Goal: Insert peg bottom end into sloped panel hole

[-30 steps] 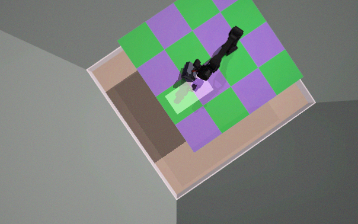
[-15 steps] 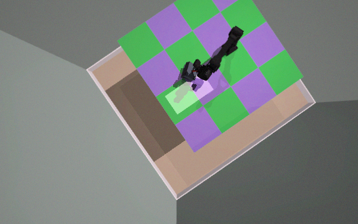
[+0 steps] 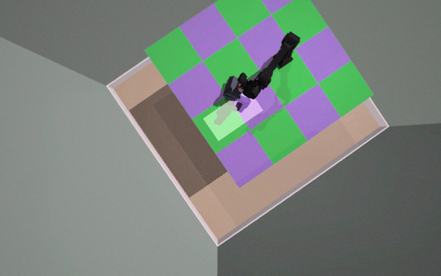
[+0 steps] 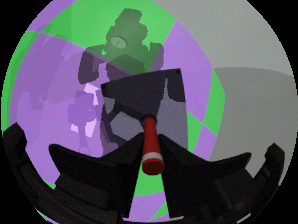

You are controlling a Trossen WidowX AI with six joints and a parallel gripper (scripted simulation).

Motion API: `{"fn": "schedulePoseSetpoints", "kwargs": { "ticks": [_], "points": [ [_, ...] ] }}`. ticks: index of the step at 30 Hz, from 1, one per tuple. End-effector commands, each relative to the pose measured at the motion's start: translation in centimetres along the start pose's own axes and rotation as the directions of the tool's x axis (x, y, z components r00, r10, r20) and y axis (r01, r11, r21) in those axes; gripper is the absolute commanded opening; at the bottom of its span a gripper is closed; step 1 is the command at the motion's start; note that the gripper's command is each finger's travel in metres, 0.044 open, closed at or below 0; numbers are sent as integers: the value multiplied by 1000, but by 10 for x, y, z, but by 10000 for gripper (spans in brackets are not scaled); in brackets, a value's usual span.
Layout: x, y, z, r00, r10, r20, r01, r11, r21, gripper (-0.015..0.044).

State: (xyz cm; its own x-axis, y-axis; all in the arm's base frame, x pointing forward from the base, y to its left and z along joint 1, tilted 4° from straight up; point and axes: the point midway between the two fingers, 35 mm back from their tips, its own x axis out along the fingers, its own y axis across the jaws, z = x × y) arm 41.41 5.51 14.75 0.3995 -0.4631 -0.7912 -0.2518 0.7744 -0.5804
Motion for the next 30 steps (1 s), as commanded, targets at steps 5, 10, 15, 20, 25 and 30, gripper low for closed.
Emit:
{"fn": "schedulePoseSetpoints", "kwargs": {
  "ticks": [5, 10, 15, 20, 25, 30],
  "points": [
    [5, 1, -2, 1000, 1, -3, -2, 1000, -7, 0],
    [7, 1, -2, 1000, 1, -3, -1, 1000, -7, 0],
    [9, 1, -2, 1000, 1, -3, -1, 1000, -7, 0],
    [11, 1, -2, 1000, 1, -3, -1, 1000, -7, 0],
    [14, 1, -2, 1000, 1, -3, -1, 1000, -7, 0],
    [16, 1, -1, 1000, 1, -3, -1, 1000, -7, 0]
  ]
}}
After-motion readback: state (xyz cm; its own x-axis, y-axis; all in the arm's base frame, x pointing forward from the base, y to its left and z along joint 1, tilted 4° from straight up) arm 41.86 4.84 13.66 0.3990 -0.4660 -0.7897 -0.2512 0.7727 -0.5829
